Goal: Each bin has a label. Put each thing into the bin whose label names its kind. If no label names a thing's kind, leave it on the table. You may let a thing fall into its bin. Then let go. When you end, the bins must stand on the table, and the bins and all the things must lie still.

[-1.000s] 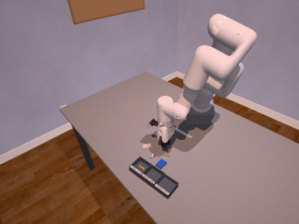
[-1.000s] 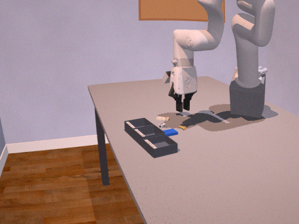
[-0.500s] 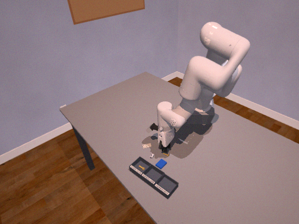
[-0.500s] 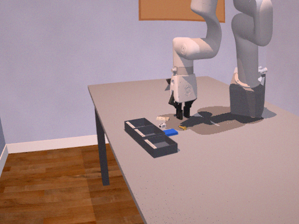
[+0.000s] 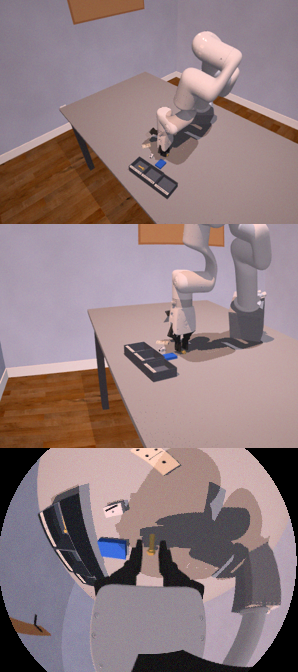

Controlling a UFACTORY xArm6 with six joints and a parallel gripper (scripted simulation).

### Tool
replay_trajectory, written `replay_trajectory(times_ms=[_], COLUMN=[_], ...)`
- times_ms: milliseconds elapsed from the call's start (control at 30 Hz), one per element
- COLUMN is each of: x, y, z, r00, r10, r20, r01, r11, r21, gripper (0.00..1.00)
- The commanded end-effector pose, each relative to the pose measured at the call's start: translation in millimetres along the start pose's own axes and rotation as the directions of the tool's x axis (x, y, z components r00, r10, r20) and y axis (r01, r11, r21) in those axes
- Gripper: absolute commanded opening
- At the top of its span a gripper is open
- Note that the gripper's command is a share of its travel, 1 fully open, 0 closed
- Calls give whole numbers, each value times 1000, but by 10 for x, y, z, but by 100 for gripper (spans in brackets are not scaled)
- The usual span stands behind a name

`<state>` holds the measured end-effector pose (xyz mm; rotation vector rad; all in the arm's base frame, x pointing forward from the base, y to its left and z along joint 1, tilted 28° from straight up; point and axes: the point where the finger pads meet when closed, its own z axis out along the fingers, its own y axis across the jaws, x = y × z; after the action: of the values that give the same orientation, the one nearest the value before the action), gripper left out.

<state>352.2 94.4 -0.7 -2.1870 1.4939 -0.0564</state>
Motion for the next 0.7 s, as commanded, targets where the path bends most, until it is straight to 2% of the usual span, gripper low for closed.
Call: replay_trajectory(times_ms=[0,600,633,667], x=[0,-4,-4,-4], y=[0,6,7,7], z=[54,107,107,107], r00=[1000,1000,1000,1000], r10=[0,0,0,0], r20=[-1,-1,-1,-1], r01=[0,0,0,0], r11=[1000,1000,1000,1000], r21=[4,4,4,4], gripper=[29,29,0,0])
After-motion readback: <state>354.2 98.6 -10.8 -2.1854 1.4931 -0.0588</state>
